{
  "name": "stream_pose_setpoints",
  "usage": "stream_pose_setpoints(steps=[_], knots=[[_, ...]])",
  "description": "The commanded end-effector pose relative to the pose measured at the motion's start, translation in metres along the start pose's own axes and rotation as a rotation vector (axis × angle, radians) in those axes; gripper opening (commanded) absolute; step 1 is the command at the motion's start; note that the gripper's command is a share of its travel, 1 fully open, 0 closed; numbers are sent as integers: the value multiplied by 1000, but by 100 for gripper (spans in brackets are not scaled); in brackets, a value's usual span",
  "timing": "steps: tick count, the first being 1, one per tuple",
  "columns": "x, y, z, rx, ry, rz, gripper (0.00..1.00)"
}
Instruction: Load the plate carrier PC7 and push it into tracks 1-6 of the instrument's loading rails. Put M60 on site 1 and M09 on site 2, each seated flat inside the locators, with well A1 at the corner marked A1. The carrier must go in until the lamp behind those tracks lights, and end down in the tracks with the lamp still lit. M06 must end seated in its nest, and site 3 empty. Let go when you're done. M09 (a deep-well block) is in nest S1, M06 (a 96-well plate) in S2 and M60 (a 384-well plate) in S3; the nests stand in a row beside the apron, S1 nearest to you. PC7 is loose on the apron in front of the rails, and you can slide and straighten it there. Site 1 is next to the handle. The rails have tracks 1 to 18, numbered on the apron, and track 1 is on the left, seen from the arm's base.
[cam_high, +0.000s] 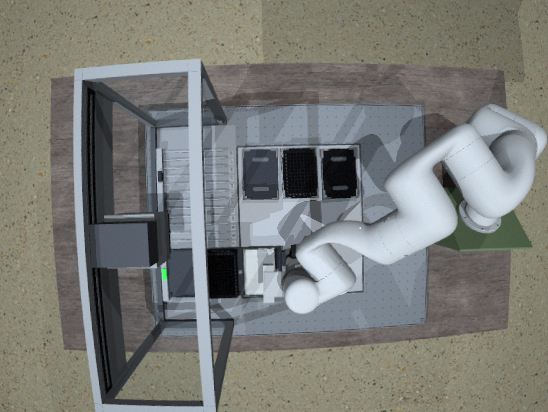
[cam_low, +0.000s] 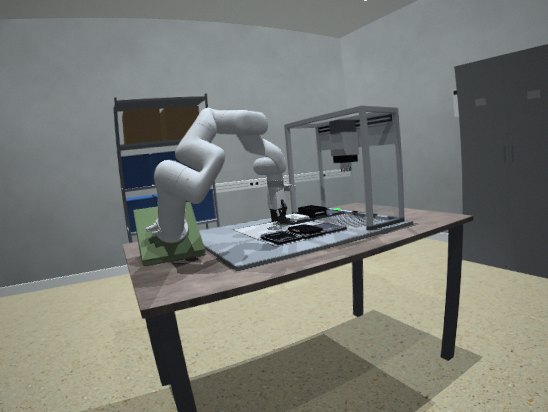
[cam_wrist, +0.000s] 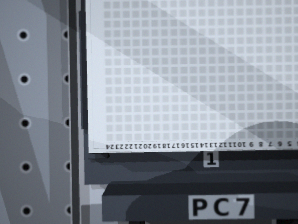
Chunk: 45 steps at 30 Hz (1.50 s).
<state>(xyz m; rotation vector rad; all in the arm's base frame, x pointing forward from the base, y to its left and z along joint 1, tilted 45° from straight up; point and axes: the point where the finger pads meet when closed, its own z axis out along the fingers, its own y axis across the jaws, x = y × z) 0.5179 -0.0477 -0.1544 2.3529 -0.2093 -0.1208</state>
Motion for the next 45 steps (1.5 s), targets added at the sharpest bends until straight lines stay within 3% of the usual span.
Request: stream_pose_setpoints(steps=[1,21,45], knots=[[0,-1,-3,4,5,0,82],[-6,-1,-4,4,5,0,82],[-6,-1,-41,4,5,0,82]])
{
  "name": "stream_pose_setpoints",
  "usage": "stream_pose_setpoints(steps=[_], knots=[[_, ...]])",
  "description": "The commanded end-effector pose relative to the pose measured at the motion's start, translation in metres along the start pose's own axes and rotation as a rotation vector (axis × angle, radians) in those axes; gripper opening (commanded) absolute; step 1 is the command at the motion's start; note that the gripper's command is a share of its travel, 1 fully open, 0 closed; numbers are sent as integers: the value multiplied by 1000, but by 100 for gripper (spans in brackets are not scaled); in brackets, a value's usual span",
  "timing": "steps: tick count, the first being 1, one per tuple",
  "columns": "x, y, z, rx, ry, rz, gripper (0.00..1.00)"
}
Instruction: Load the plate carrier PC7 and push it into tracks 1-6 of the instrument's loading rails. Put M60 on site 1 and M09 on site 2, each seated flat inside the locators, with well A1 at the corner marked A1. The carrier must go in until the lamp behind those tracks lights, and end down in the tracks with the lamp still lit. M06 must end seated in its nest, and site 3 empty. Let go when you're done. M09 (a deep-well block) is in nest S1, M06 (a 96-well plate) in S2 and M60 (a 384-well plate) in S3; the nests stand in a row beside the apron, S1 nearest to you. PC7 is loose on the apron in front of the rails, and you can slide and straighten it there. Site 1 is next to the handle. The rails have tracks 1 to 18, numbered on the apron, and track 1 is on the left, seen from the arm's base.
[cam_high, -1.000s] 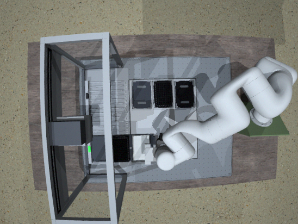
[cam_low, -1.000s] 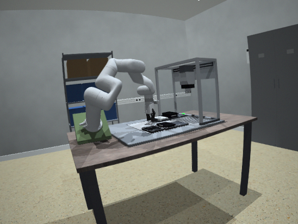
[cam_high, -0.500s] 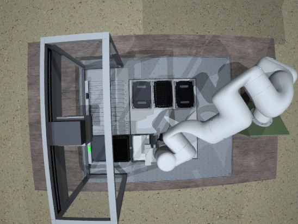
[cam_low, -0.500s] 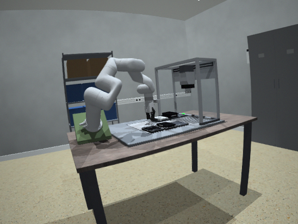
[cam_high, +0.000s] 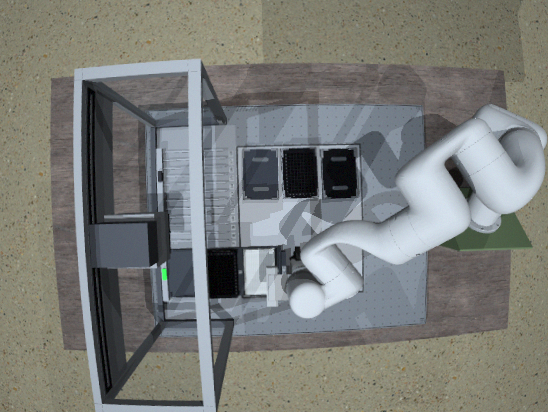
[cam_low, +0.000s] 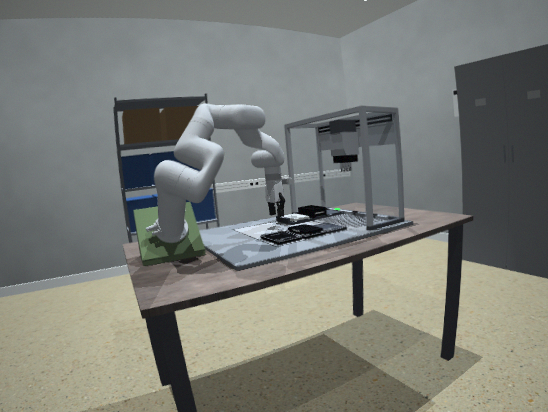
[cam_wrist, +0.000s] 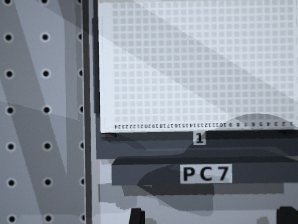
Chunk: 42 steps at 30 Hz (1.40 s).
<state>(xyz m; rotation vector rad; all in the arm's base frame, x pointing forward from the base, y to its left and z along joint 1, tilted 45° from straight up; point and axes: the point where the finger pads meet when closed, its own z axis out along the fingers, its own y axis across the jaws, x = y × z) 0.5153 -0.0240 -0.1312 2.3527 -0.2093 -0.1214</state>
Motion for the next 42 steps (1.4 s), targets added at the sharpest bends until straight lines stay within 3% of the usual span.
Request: stream_pose_setpoints(steps=[1,42], knots=[[2,-1,-10,4,5,0,82],[1,-1,-72,4,5,0,82]])
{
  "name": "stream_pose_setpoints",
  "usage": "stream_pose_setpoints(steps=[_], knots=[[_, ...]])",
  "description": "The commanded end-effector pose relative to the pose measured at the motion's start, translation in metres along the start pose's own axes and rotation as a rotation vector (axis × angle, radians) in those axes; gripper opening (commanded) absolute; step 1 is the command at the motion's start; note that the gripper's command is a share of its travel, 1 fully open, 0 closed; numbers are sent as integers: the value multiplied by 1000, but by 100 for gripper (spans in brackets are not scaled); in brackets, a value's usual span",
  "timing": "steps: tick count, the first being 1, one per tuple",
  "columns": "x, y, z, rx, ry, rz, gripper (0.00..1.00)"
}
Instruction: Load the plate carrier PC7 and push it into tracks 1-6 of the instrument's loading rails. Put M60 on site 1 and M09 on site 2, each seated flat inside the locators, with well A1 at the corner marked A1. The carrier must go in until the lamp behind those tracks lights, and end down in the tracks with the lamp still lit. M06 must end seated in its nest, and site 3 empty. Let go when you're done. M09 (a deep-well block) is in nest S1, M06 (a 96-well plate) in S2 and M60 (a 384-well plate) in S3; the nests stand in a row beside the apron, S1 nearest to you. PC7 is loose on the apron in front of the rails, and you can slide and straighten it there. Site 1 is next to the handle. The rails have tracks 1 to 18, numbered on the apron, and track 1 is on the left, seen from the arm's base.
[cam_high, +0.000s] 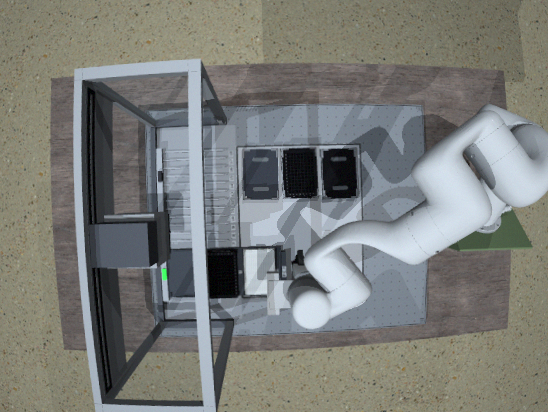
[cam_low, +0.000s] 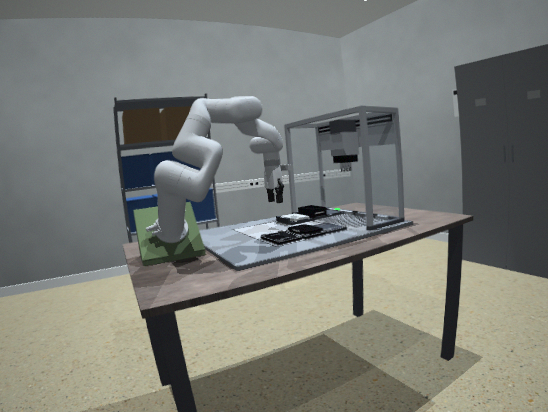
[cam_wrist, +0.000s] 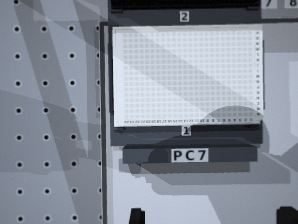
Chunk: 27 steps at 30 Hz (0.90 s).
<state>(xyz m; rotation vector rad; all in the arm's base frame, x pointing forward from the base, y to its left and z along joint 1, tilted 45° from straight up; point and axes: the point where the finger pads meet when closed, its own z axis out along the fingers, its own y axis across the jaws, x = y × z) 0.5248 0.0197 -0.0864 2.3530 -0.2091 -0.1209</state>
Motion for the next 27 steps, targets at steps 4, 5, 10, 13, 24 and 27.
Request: stream_pose_setpoints(steps=[4,5,10,13,24,27], knots=[[1,-1,-12,4,5,0,82],[1,-1,-14,4,5,0,82],[1,-1,-22,4,5,0,82],[1,-1,-27,4,5,0,82],[1,-1,-42,4,5,0,82],[1,-1,-47,4,5,0,82]])
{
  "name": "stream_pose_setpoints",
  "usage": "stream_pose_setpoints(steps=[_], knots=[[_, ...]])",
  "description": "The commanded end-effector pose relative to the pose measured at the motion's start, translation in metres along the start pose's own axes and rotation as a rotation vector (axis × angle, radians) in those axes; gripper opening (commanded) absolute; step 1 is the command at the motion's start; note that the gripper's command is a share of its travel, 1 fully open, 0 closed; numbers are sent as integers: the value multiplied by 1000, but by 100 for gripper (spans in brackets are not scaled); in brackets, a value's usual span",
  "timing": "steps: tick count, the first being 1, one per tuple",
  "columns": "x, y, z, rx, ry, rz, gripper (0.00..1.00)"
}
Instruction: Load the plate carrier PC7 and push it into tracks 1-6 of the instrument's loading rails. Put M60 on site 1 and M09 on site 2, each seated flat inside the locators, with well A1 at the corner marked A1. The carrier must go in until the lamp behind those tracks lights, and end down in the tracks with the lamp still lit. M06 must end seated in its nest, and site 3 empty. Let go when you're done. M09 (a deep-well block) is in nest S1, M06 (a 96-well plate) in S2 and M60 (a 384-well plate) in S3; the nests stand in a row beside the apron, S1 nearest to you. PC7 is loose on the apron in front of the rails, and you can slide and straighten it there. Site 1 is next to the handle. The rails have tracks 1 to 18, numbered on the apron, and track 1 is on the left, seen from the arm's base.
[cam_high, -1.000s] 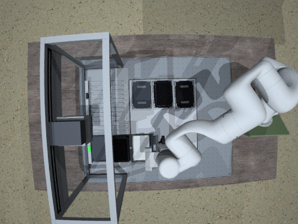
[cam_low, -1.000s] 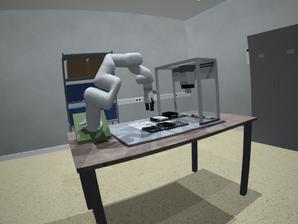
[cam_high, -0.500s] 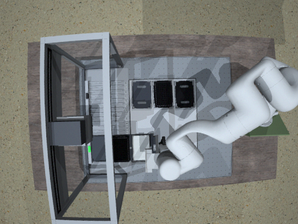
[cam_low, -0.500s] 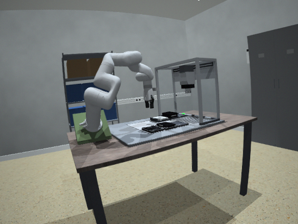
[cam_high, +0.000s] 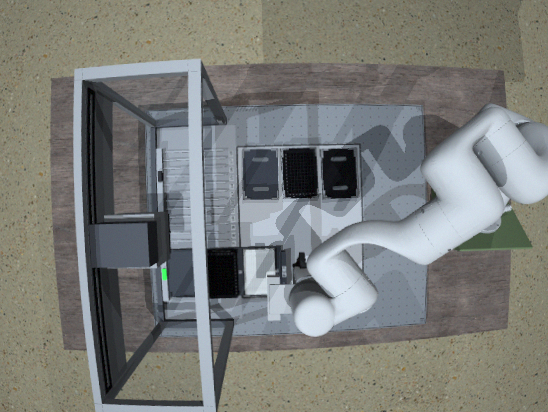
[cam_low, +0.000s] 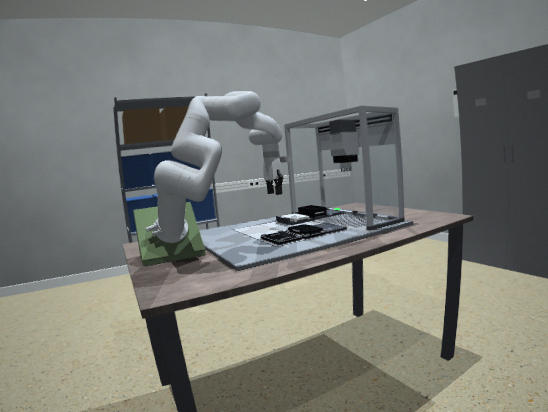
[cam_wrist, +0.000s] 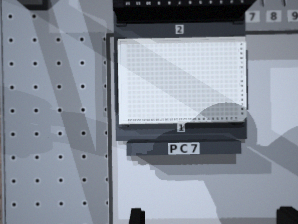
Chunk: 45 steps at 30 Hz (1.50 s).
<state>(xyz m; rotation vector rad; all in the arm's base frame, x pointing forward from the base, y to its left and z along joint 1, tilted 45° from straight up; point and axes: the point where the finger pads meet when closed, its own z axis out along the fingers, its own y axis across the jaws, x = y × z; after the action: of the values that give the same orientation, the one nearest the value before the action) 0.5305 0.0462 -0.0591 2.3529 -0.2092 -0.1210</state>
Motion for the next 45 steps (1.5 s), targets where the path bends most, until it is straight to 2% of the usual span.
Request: stream_pose_setpoints(steps=[1,12,45], knots=[[1,-1,-10,4,5,0,82],[1,-1,-25,4,5,0,82],[1,-1,-26,4,5,0,82]])
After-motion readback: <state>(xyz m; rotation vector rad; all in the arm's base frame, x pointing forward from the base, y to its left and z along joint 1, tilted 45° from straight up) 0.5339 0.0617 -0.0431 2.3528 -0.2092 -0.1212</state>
